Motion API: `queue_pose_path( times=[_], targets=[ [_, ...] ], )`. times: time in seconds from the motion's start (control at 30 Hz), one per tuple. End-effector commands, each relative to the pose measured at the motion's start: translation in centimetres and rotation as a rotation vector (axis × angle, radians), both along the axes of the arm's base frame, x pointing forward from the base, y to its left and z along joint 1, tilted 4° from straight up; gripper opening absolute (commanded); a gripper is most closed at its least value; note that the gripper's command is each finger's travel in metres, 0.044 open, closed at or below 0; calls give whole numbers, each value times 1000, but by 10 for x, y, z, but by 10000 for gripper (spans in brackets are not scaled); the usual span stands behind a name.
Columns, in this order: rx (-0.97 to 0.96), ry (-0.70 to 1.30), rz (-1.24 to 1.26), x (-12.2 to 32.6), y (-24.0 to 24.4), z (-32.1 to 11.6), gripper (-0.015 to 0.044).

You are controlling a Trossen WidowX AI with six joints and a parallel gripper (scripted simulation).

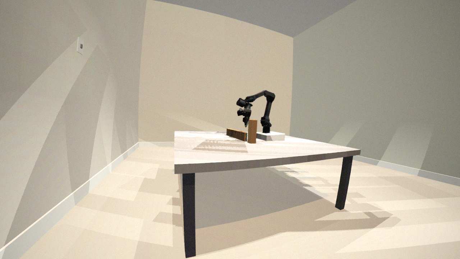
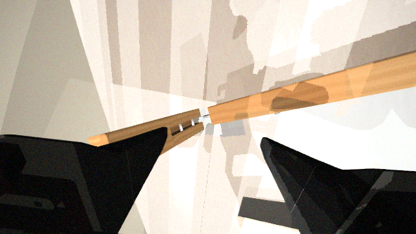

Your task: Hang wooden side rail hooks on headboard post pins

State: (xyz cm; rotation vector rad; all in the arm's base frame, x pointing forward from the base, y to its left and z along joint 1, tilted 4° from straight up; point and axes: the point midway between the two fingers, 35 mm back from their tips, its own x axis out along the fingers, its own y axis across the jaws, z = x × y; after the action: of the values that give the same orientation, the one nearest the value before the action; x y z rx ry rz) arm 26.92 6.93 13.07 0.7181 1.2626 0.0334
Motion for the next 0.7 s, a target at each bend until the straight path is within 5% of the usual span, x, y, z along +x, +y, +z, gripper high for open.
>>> queue_pose_path(
  times=[0.0,0.33,0.67],
  targets=[
    [-22,235,-365,9,-8,-1,440],
    [-110,468,-1065,20,-22,10,440],
    [-116,475,-1113,20,-23,11,440]
  ],
)
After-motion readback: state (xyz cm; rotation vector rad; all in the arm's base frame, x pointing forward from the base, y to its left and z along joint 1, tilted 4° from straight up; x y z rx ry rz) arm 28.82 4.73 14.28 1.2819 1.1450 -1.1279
